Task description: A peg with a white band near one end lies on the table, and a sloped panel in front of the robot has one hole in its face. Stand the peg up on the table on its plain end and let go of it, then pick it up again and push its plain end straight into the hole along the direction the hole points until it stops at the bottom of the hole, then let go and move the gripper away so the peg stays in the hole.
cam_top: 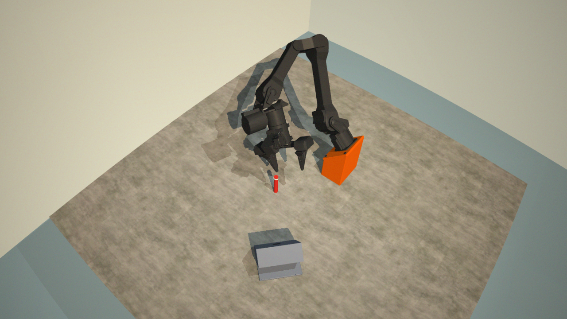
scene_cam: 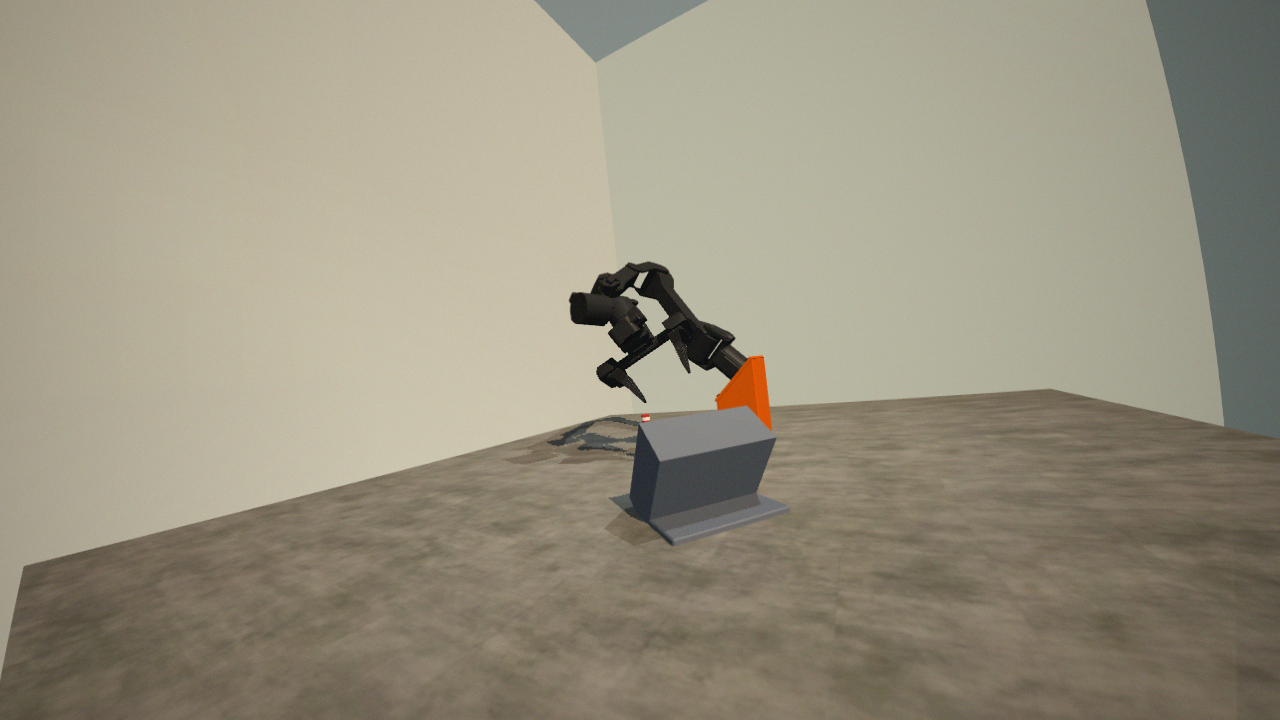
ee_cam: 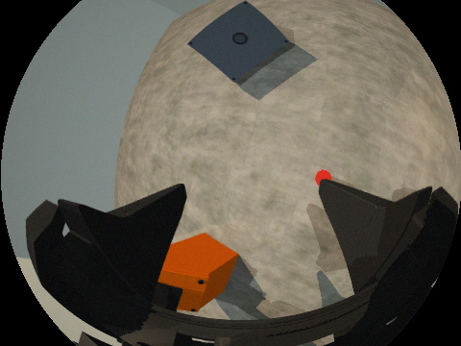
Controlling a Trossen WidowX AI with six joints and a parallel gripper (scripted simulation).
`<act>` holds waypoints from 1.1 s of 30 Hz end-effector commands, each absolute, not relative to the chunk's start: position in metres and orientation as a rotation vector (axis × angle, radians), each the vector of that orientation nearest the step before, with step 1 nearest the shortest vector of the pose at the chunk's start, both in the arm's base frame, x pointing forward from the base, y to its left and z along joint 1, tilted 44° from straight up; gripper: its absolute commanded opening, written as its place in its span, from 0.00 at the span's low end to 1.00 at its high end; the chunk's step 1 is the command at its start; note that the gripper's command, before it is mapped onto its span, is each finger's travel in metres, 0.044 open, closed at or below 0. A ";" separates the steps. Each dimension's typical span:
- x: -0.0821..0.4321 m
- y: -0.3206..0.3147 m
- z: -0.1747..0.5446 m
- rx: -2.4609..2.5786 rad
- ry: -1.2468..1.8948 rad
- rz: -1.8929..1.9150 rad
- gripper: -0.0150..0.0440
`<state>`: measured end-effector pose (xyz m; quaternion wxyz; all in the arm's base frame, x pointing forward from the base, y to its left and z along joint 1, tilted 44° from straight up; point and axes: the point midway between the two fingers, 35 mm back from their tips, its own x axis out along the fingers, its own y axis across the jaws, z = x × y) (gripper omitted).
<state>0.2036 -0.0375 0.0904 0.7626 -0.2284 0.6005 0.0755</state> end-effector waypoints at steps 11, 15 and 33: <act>0.215 -0.048 0.095 -0.749 1.531 -0.105 1.00; 0.222 -0.048 0.101 -0.857 1.549 -0.193 1.00; 0.233 -0.059 0.093 -0.926 1.531 -0.299 1.00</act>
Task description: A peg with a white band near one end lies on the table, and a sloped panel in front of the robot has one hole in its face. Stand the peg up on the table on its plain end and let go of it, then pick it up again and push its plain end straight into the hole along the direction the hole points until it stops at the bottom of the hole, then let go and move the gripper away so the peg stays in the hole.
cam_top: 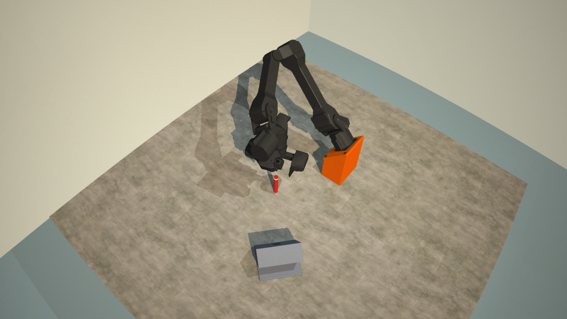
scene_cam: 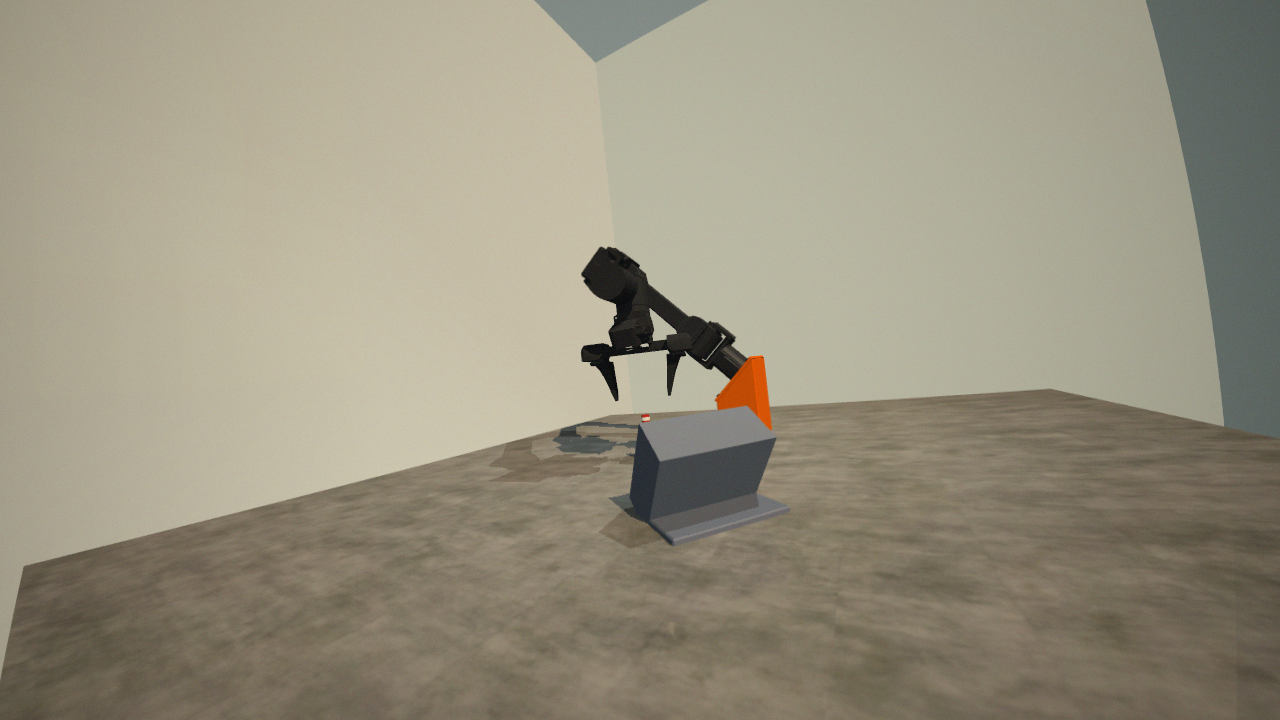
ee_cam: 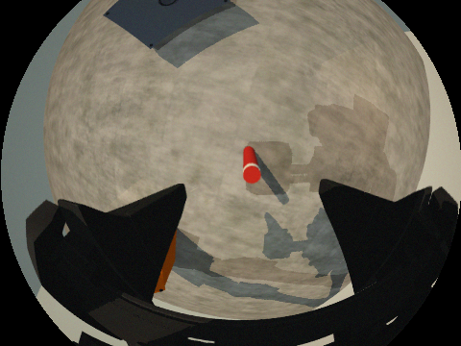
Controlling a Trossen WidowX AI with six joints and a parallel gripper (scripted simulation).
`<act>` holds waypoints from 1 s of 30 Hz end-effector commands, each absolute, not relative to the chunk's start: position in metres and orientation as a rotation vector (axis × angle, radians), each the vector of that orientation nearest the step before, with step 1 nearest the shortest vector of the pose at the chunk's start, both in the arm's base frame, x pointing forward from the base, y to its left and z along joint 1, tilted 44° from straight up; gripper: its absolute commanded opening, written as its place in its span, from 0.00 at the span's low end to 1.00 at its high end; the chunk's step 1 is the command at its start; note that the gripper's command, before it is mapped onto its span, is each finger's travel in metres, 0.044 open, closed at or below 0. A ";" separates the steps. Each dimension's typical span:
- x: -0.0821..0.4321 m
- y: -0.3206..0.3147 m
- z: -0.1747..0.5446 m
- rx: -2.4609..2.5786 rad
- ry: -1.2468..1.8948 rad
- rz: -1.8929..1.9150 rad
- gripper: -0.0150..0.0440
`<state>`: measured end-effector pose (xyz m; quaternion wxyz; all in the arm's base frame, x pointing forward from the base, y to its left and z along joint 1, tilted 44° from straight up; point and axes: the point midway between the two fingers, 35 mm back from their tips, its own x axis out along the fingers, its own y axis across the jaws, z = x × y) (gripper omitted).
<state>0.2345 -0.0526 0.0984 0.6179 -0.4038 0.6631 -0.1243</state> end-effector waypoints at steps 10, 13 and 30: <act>0.235 -0.066 0.085 -0.923 1.531 -0.299 1.00; 0.236 -0.069 0.081 -0.923 1.531 -0.298 1.00; 0.238 -0.089 0.061 -0.923 1.530 -0.299 1.00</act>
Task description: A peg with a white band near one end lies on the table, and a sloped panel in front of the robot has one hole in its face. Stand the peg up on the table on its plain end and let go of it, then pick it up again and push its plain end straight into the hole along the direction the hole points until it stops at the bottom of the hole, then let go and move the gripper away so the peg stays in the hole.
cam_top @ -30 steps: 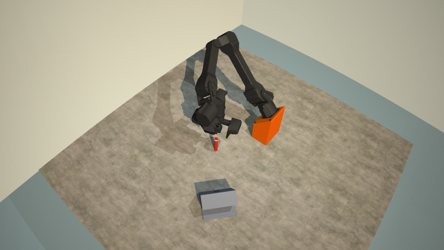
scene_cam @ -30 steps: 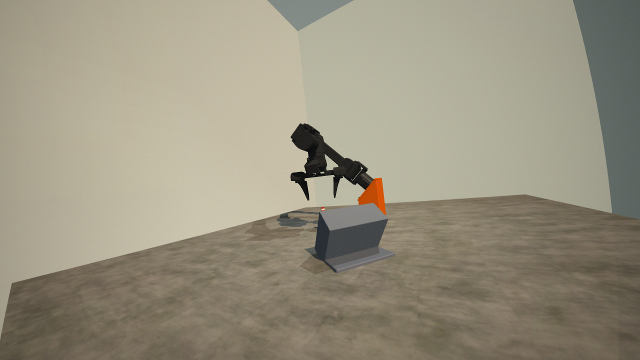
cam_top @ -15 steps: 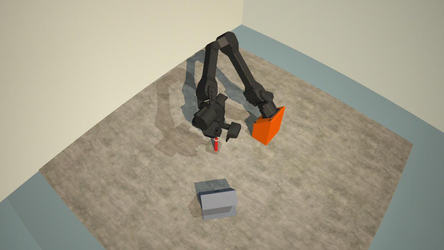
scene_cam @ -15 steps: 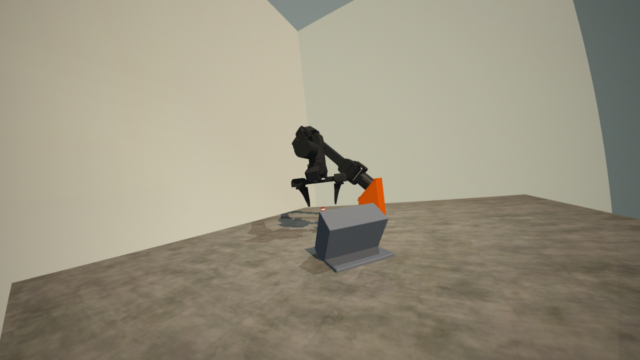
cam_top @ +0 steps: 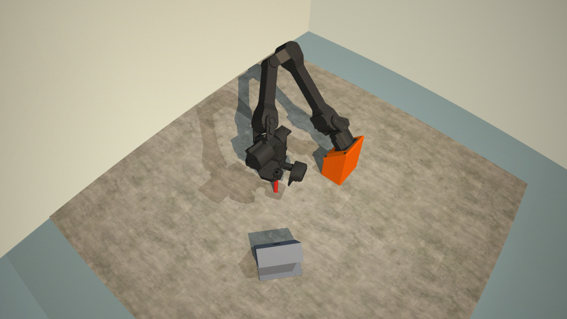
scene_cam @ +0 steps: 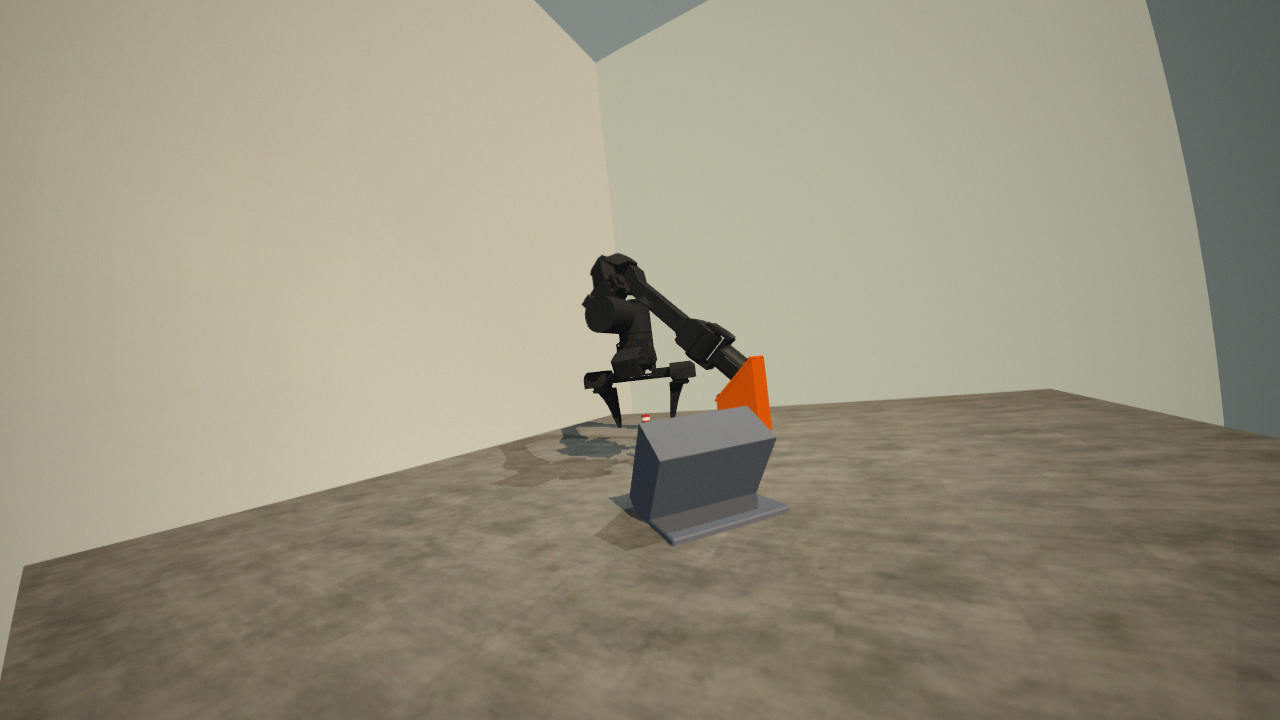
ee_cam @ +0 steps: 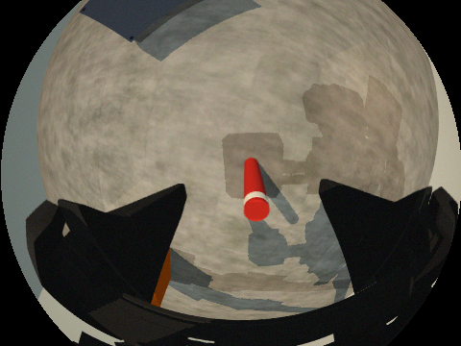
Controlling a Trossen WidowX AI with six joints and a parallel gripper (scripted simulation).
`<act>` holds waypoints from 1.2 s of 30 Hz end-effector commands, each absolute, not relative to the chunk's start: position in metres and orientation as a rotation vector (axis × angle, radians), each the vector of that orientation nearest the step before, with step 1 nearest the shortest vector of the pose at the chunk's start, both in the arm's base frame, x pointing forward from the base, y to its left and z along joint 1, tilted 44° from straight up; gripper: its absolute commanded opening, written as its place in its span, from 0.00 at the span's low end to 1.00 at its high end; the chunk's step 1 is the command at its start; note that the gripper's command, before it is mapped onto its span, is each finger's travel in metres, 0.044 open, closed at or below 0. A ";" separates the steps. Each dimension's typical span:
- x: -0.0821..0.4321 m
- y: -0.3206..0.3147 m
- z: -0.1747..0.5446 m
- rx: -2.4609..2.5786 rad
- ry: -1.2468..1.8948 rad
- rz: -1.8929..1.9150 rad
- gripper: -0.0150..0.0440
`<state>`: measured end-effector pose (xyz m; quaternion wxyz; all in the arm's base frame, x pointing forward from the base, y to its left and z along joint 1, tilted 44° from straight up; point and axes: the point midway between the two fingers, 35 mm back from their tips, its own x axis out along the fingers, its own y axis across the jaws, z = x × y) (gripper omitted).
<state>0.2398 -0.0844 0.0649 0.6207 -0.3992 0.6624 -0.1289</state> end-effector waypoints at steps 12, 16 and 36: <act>0.238 -0.103 0.049 -0.927 1.530 -0.303 1.00; 0.240 -0.101 0.050 -0.922 1.524 -0.301 0.91; 0.240 -0.100 0.051 -0.921 1.524 -0.301 0.25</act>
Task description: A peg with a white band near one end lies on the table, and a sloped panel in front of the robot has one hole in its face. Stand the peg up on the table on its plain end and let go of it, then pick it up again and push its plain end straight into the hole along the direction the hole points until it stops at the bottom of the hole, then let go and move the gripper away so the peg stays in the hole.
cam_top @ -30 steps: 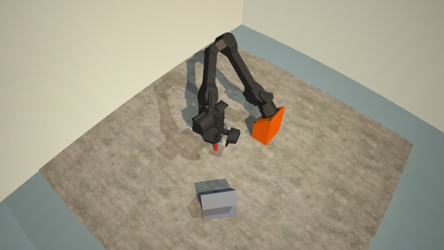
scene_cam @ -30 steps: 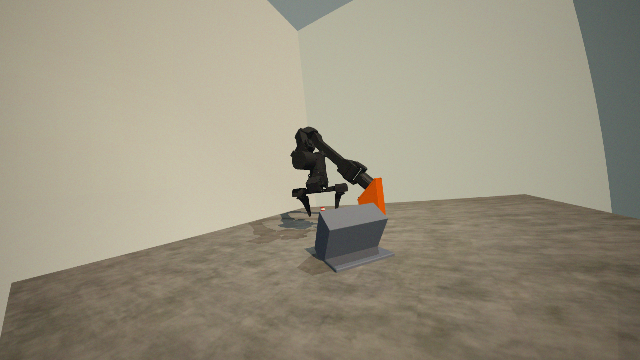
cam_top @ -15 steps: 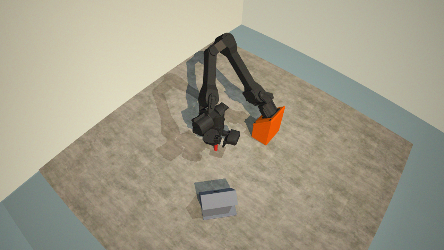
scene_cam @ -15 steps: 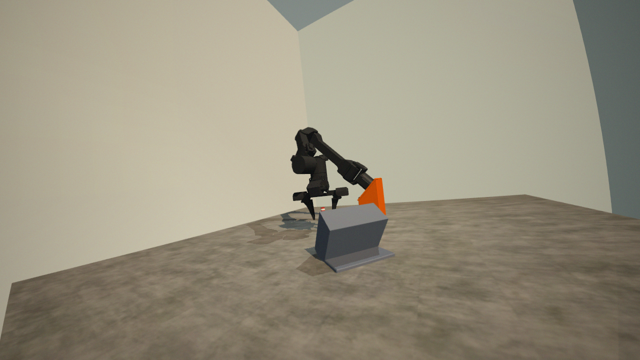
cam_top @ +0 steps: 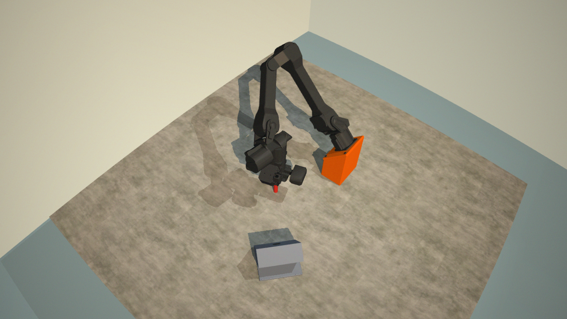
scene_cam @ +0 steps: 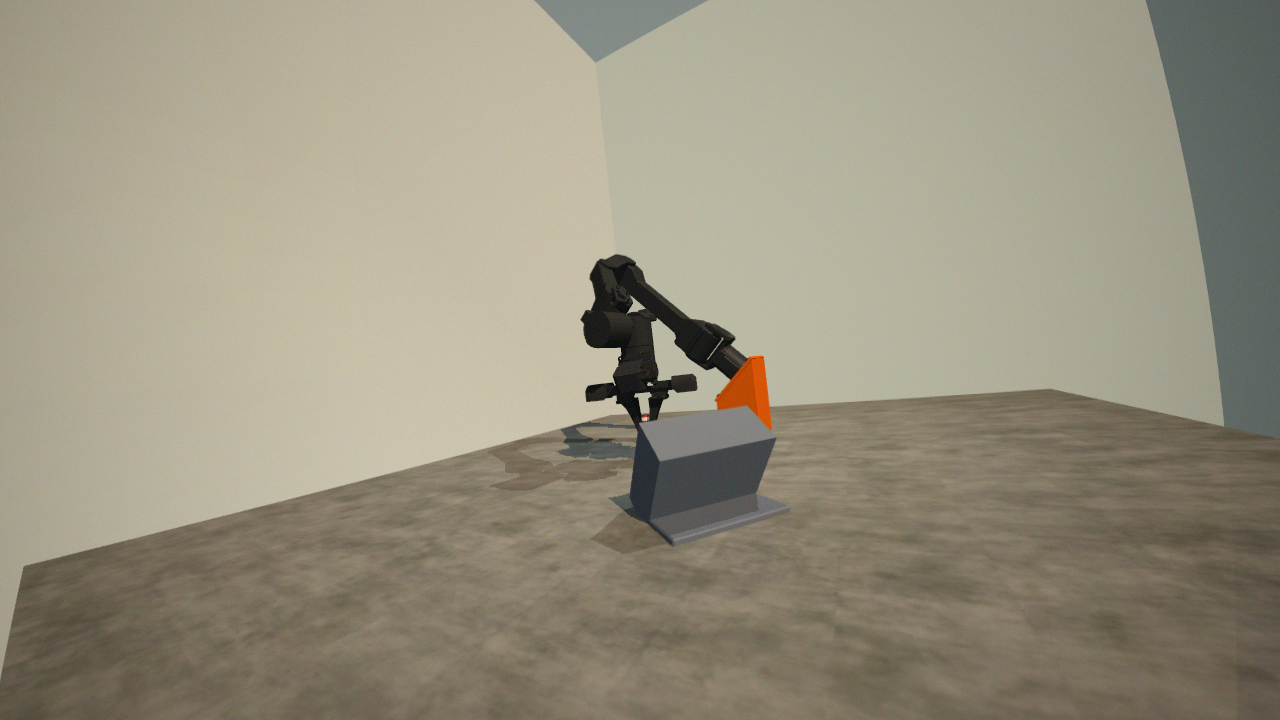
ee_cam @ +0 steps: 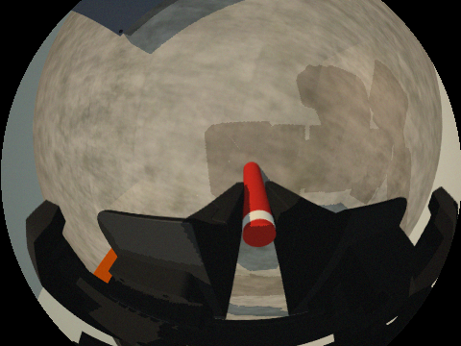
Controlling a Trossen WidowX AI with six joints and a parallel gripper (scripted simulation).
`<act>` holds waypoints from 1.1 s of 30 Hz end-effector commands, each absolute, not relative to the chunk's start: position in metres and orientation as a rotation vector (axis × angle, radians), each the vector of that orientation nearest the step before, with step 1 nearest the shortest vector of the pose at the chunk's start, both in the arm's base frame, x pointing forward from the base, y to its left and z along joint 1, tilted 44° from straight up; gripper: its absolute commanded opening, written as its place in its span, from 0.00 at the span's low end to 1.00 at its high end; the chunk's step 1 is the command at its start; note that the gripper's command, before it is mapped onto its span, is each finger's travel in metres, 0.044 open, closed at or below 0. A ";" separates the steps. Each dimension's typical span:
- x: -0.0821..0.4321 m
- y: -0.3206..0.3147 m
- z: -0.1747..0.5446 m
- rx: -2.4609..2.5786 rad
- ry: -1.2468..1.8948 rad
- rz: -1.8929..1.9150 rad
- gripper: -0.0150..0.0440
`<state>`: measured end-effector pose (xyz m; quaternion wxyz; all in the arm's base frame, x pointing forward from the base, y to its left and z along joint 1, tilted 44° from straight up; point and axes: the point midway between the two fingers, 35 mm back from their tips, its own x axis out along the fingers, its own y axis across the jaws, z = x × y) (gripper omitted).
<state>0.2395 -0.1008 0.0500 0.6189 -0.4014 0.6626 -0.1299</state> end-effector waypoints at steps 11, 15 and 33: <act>0.240 -0.074 0.072 -0.916 1.528 -0.293 0.25; 0.239 -0.063 0.083 -0.917 1.529 -0.293 0.25; 0.239 -0.040 0.094 -0.866 1.529 -0.246 0.25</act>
